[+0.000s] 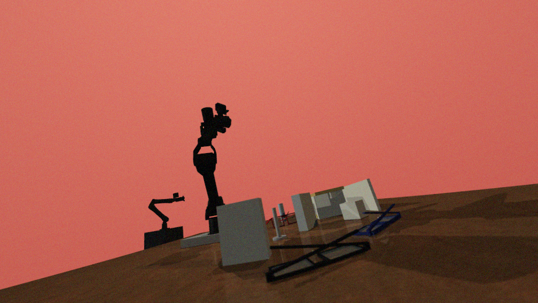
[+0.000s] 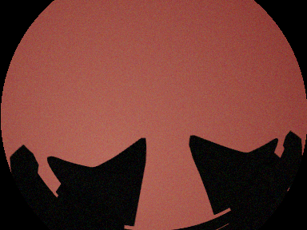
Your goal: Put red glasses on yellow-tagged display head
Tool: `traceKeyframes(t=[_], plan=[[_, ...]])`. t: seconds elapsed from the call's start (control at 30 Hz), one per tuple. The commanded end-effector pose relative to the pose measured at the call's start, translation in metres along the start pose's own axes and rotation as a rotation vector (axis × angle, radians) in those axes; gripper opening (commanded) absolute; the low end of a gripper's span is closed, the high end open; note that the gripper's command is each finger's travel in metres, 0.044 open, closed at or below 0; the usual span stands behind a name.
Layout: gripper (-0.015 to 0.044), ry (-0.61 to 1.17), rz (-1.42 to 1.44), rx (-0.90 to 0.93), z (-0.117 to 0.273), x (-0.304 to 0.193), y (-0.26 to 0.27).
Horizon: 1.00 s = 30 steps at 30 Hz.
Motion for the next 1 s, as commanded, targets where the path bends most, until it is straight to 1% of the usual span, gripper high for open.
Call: traceKeyframes(t=[0.0,0.2,0.5,0.73,0.87,0.97], plan=[[0.0200,-0.024,0.346,-0.114,-0.012,0.002,-0.047],[0.0200,-0.072,0.846,-0.325,-0.029,0.032,-0.109],[0.0200,-0.145,1.376,-0.696,-0.043,0.110,-0.163],[0.0200,-0.158,1.692,-1.150,-0.033,0.196,-0.188],[0.0200,-0.134,1.777,-1.444,-0.017,0.246,-0.189],[0.0200,-0.097,1.786,-1.670,0.000,0.281,-0.186]])
Point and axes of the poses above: the point midway between the two fingers, 35 mm back from their tips, its own z axis back along the fingers, its own y axis across the jaws, x = y × z, the point moved 10 cm from there along z, back along the fingers, and after that the axes turned 5 degrees about z, right-handed, at the moved point
